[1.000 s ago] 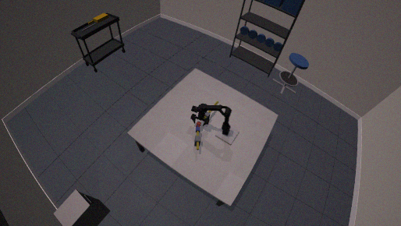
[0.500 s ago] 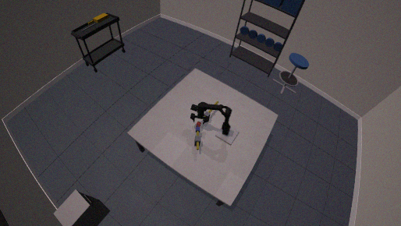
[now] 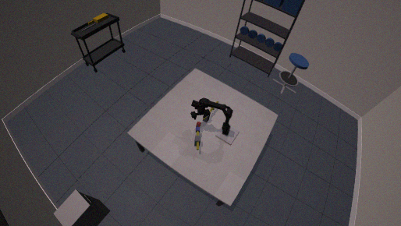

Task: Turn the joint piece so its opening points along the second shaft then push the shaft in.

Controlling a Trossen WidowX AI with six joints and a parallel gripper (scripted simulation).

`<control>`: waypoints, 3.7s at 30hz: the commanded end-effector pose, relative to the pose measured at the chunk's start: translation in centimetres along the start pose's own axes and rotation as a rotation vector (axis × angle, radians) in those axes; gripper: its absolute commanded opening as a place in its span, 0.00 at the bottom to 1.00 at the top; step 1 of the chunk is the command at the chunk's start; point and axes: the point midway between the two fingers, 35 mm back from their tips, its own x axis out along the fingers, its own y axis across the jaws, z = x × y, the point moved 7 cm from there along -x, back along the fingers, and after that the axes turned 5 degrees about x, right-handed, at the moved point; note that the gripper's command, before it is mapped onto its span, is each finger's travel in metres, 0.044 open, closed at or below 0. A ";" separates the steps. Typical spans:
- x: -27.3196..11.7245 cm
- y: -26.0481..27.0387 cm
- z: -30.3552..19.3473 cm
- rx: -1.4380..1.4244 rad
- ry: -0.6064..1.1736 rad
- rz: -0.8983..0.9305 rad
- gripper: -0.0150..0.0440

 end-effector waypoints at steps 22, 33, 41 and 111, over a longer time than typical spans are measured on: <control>0.0 -1.1 1.1 -0.578 -0.046 -0.115 1.00; 0.5 -1.2 1.4 -0.665 -0.035 -0.128 1.00; 0.8 -1.4 1.7 -0.888 -0.007 -0.113 1.00; 5.6 -2.8 3.7 -2.458 0.037 0.097 1.00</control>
